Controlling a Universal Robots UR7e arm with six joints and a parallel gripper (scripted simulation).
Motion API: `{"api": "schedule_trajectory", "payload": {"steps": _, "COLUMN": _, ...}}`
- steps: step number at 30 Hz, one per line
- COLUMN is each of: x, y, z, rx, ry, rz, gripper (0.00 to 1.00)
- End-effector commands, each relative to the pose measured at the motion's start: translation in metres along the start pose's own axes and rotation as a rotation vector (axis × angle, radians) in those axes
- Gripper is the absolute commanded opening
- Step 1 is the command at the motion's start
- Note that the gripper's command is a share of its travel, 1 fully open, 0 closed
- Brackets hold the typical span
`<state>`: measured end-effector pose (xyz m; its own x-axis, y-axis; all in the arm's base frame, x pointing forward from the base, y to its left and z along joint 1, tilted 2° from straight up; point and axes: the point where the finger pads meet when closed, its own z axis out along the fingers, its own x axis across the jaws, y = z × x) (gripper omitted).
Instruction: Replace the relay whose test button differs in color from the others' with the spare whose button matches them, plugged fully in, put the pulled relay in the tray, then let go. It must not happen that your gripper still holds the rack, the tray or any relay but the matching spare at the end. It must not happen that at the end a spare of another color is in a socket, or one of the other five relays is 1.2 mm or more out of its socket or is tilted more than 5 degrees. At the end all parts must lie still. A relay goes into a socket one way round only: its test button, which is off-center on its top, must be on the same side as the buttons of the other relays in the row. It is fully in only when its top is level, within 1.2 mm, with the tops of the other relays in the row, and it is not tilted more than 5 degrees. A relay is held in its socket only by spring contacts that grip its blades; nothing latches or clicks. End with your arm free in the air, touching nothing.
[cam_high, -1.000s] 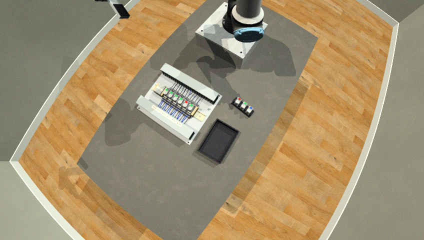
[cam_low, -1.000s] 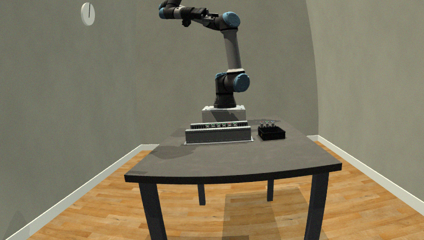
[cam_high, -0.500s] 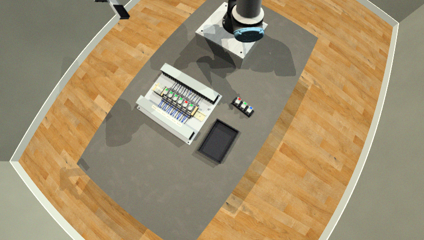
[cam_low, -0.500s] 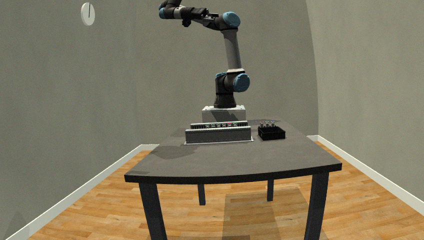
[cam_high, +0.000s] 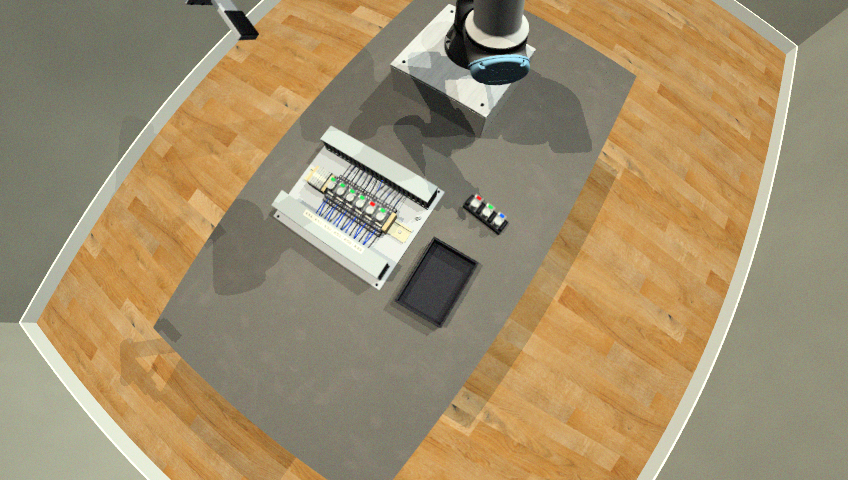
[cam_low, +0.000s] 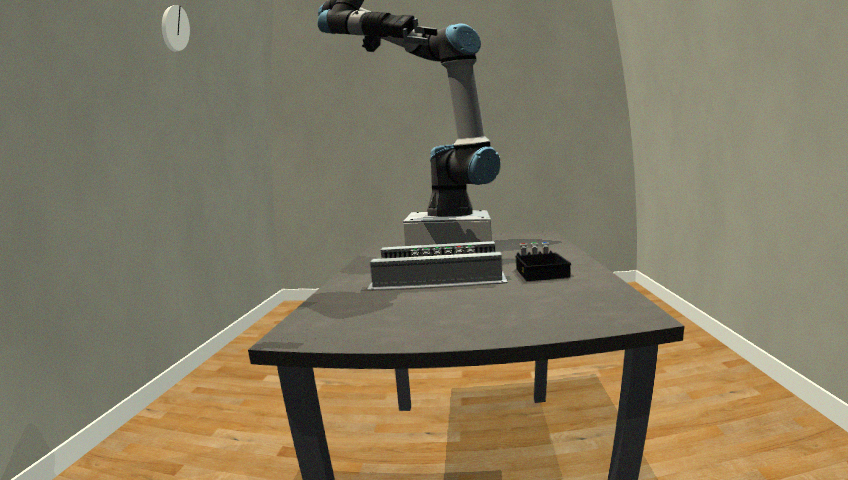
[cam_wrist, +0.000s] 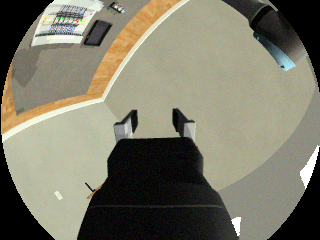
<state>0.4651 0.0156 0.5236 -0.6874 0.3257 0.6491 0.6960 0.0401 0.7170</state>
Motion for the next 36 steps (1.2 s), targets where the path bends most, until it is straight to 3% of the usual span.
{"api": "schedule_trajectory", "payload": {"steps": 1, "x": 0.0003, "y": 0.0005, "z": 0.0013, "rx": 0.127, "ry": -0.028, "rz": -0.087, "gripper": 1.0}}
{"api": "schedule_trajectory", "payload": {"steps": 12, "x": 0.0003, "y": 0.0005, "z": 0.0013, "rx": 0.127, "ry": -0.028, "rz": -0.087, "gripper": 1.0}}
{"api": "schedule_trajectory", "payload": {"steps": 17, "x": 0.0005, "y": 0.0005, "z": 0.0011, "rx": 0.308, "ry": -0.066, "rz": -0.216, "gripper": 1.0}}
{"api": "schedule_trajectory", "payload": {"steps": 29, "x": 0.0005, "y": 0.0005, "z": 0.0011, "rx": 0.308, "ry": -0.066, "rz": -0.216, "gripper": 1.0}}
{"api": "schedule_trajectory", "payload": {"steps": 34, "x": 0.0005, "y": 0.0004, "z": 0.0009, "rx": 0.489, "ry": -0.105, "rz": -0.344, "gripper": 1.0}}
{"api": "schedule_trajectory", "payload": {"steps": 36, "x": 0.0005, "y": 0.0004, "z": 0.0009, "rx": 0.489, "ry": -0.105, "rz": -0.344, "gripper": 1.0}}
